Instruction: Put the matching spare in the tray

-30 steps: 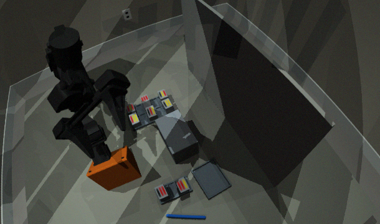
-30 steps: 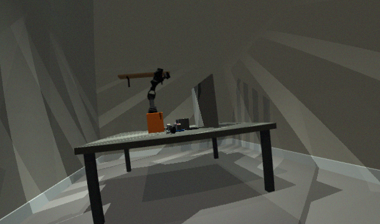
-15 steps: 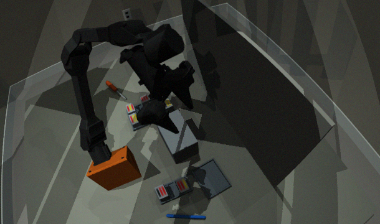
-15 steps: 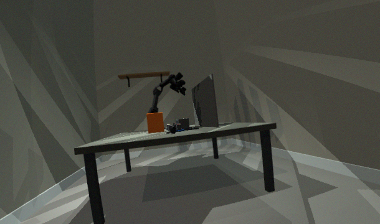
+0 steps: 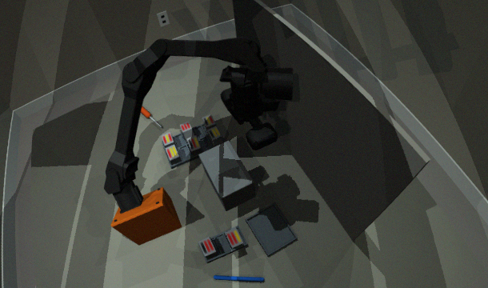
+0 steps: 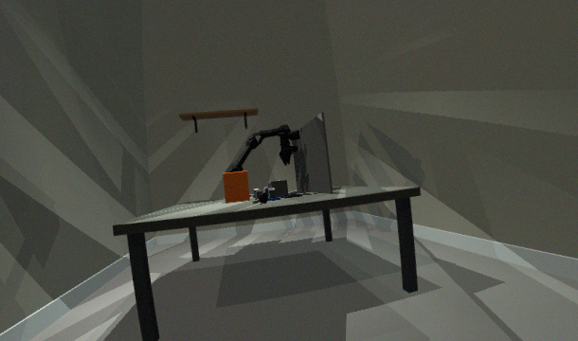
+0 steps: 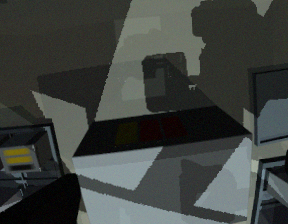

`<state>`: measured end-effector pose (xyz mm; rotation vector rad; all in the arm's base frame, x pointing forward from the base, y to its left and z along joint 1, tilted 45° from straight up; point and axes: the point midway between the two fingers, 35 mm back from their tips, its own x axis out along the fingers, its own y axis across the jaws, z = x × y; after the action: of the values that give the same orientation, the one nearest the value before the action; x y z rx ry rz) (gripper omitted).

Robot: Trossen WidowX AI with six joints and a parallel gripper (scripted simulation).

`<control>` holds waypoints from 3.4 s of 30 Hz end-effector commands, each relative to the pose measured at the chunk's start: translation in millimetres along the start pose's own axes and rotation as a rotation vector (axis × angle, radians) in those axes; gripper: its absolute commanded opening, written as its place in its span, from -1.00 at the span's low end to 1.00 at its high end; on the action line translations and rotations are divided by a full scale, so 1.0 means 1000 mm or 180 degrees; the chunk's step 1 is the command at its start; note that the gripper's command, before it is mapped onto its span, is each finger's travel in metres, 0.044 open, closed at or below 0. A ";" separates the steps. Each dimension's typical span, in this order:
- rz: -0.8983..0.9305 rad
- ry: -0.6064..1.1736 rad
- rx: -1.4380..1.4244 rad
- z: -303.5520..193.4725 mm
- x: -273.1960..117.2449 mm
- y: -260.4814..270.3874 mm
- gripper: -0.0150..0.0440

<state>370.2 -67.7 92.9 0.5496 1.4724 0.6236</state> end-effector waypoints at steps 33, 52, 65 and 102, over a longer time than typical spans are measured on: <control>0.0019 0.0025 0.5043 -0.137 0.064 -0.180 1.00; 0.0023 0.0029 0.5059 -0.148 0.105 -0.179 0.53; 0.0023 0.0026 0.5059 -0.147 0.119 -0.179 0.53; 0.0034 0.0033 0.5056 -0.147 0.180 -0.177 0.53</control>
<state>235.3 -87.3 -159.4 1.7131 1.7350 -0.7095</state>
